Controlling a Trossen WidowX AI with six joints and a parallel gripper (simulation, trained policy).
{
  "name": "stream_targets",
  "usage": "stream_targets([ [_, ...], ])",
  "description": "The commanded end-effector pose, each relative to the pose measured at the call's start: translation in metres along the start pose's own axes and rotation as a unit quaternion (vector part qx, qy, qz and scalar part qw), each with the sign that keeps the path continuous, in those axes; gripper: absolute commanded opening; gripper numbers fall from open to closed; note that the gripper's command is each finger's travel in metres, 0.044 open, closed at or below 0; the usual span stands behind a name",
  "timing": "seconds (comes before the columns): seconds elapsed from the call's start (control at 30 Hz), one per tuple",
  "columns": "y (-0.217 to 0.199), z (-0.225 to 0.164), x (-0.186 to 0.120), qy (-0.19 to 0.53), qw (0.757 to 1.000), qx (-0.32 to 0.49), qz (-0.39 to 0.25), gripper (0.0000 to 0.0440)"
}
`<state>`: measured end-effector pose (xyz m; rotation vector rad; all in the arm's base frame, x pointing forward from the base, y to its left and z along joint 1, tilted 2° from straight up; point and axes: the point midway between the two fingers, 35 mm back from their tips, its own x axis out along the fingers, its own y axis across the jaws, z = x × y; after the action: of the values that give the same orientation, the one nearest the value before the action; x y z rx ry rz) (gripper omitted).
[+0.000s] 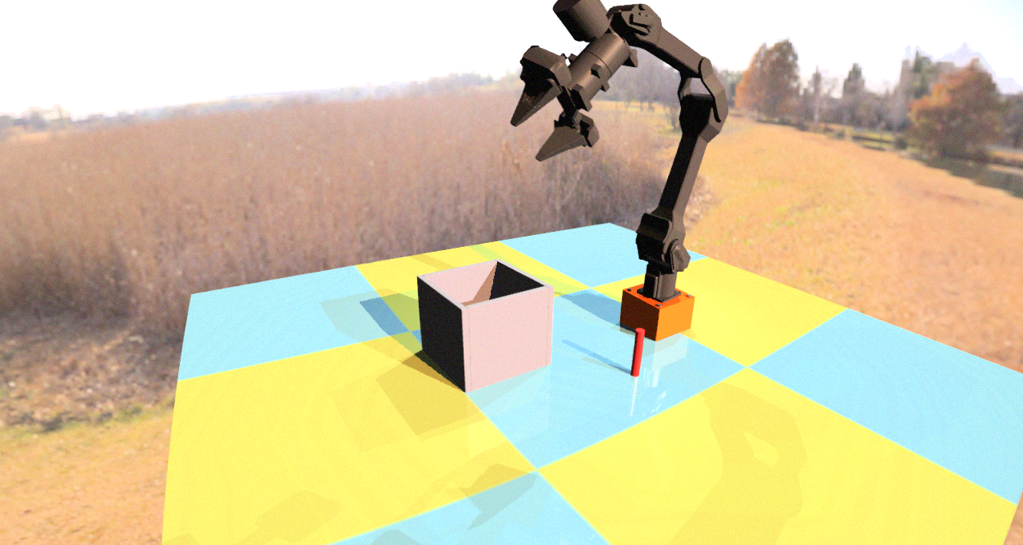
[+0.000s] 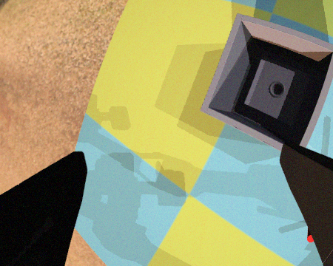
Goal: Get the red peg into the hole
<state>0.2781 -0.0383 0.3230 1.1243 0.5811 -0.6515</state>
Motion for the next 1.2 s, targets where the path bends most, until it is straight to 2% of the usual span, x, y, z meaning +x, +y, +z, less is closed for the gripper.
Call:
stream_targets([
  [0.0,-0.005,-0.019,0.007,0.032,0.999,0.014,-0.014,0.044],
  [0.6,-0.048,-0.12,0.028,0.172,0.972,0.083,-0.135,0.044],
  [1.17,-0.105,-0.182,0.038,0.214,0.933,0.084,-0.278,0.044],
])
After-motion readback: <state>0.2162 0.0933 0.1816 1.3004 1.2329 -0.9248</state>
